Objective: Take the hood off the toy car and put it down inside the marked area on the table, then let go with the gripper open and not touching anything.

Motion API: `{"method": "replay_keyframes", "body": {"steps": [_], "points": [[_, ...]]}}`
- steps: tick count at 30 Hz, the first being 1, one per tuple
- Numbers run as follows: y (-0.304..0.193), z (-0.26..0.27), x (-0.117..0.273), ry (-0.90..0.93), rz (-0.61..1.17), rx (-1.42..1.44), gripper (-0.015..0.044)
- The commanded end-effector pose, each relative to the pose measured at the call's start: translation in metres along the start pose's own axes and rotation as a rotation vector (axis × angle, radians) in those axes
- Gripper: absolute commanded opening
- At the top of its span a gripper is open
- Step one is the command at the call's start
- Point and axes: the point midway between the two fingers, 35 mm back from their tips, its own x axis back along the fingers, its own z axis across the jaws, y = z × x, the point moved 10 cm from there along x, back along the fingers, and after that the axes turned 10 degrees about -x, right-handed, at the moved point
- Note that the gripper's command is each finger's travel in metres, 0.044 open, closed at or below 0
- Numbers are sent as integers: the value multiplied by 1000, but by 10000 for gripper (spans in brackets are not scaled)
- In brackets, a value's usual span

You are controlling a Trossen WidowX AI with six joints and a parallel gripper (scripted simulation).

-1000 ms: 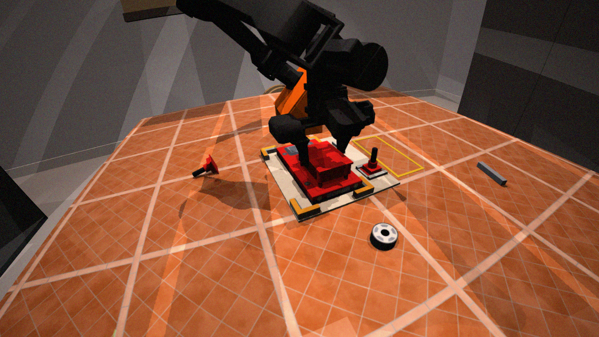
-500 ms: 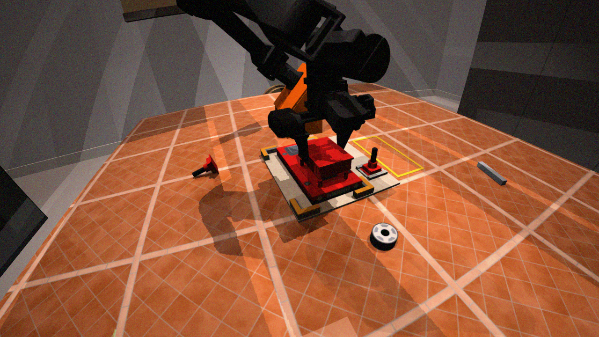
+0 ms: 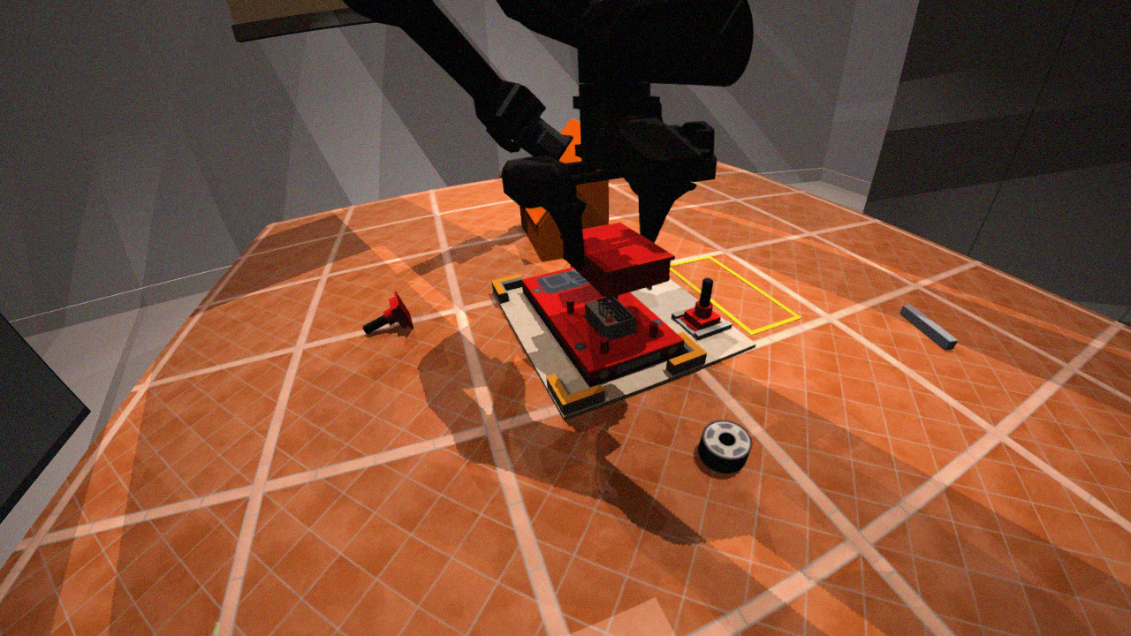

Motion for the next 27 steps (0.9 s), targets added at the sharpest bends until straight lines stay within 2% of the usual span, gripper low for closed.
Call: {"method": "replay_keyframes", "body": {"steps": [1, 27], "points": [[0, 3, -1, 1, 3, 2, 0], [-31, 131, 10, 29, 0, -1, 0]]}}
